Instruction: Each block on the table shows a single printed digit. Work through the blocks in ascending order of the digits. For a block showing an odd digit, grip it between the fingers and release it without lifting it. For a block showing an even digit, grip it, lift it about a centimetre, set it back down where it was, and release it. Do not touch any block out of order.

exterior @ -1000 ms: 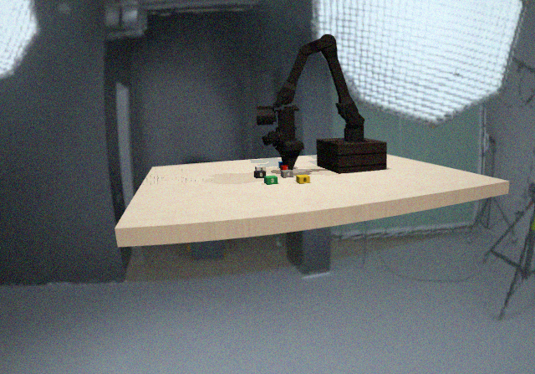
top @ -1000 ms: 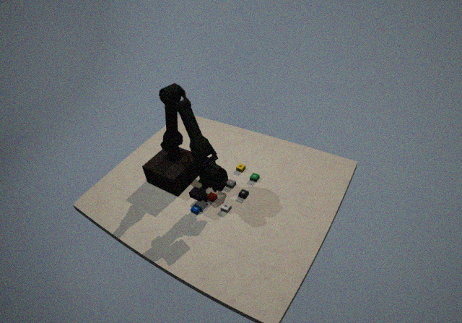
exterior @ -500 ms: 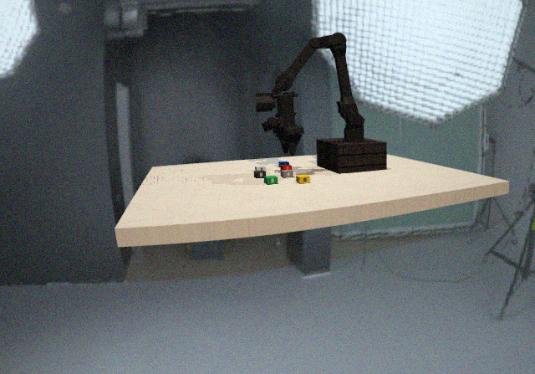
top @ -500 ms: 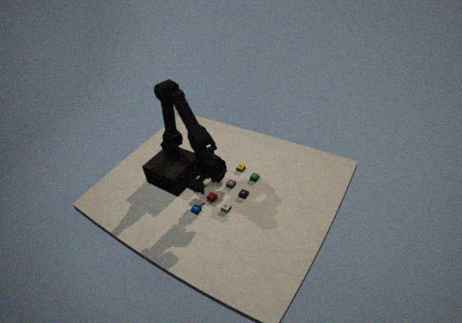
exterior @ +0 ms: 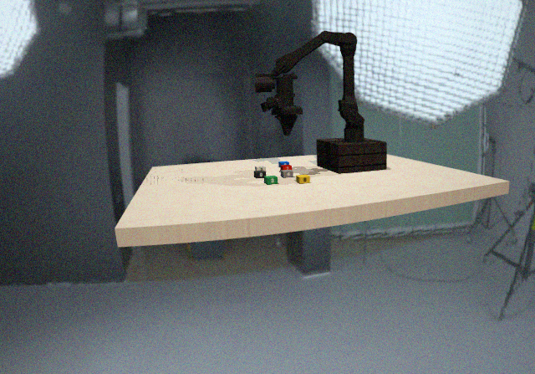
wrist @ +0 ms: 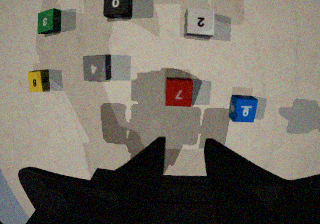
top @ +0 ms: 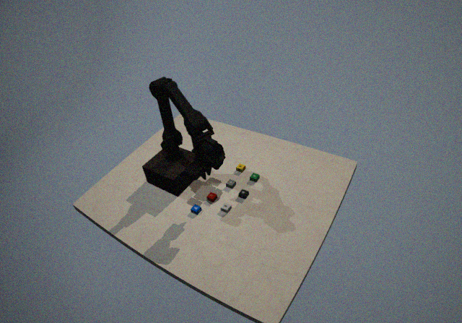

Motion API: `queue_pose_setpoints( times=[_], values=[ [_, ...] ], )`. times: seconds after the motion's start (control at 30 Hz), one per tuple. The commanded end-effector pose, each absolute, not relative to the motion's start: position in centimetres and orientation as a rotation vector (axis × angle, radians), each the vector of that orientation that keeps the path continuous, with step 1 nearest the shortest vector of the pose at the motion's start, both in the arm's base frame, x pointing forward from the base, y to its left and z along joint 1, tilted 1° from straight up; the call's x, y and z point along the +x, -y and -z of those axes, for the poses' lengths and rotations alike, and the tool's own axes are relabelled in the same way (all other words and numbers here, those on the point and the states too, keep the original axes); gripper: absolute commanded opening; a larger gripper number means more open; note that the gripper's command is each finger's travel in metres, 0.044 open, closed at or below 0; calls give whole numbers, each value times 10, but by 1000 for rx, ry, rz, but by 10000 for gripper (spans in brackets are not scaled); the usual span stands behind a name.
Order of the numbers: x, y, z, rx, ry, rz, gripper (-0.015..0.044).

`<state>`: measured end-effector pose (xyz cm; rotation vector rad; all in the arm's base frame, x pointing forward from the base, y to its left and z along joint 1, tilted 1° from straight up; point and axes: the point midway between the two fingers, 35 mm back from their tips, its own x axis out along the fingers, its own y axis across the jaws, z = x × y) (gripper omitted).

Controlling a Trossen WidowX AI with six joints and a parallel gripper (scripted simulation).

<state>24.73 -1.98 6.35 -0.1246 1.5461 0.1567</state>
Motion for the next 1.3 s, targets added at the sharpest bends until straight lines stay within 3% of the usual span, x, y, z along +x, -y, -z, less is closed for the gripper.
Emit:
queue_pose_setpoints(
  times=[0.0, 0.3, 0.57, 0.73, 0.93, 1.07, 1.27],
  values=[
    [249, 17, -64, -132, -1546, -160, 120],
    [263, -83, -68, -148, -1531, -205, 120],
    [240, -178, -70, -125, -1543, -185, 120],
    [228, -201, -71, -116, -1546, -173, 120],
    [230, -204, 7, -117, -1547, -173, 278],
    [229, -204, 10, -117, -1547, -173, 383],
    [229, -204, 13, -117, -1547, -173, 400]
  ],
)
